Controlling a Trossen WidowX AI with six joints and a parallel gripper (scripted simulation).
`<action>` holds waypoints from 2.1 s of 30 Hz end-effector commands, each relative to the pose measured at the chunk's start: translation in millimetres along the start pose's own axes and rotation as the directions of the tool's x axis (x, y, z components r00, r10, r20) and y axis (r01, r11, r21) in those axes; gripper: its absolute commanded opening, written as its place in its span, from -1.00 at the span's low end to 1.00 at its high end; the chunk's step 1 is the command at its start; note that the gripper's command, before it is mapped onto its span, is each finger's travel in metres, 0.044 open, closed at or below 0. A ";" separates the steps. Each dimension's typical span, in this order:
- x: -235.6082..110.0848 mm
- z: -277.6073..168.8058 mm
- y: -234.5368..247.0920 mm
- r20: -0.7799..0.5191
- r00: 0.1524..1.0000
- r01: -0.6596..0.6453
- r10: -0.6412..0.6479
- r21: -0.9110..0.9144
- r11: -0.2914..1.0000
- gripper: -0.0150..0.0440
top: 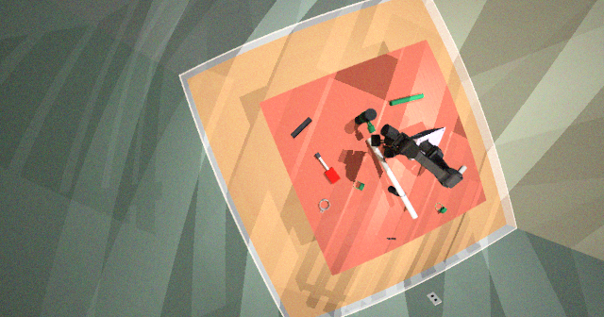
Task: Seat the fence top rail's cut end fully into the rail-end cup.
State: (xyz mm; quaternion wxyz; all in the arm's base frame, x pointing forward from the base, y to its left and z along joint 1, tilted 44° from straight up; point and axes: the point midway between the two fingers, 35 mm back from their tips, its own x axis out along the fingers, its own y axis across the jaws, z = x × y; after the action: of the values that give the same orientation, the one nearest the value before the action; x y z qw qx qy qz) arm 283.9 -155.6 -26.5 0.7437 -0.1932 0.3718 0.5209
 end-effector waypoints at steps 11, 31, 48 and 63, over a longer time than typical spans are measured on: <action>-57.2 72.0 49.9 0.098 0.941 0.015 -0.323 0.943 0.331 1.00; -59.4 76.0 53.7 0.104 0.934 -0.031 -0.341 0.976 0.215 1.00; -10.0 93.3 50.2 0.054 0.998 -0.062 -0.031 0.803 -0.593 1.00; 19.4 102.9 54.1 0.000 0.988 0.142 0.157 0.426 -0.893 1.00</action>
State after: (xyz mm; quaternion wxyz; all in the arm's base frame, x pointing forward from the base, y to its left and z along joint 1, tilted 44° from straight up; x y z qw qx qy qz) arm 271.9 -62.5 36.4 0.3772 0.6416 0.6412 -0.1872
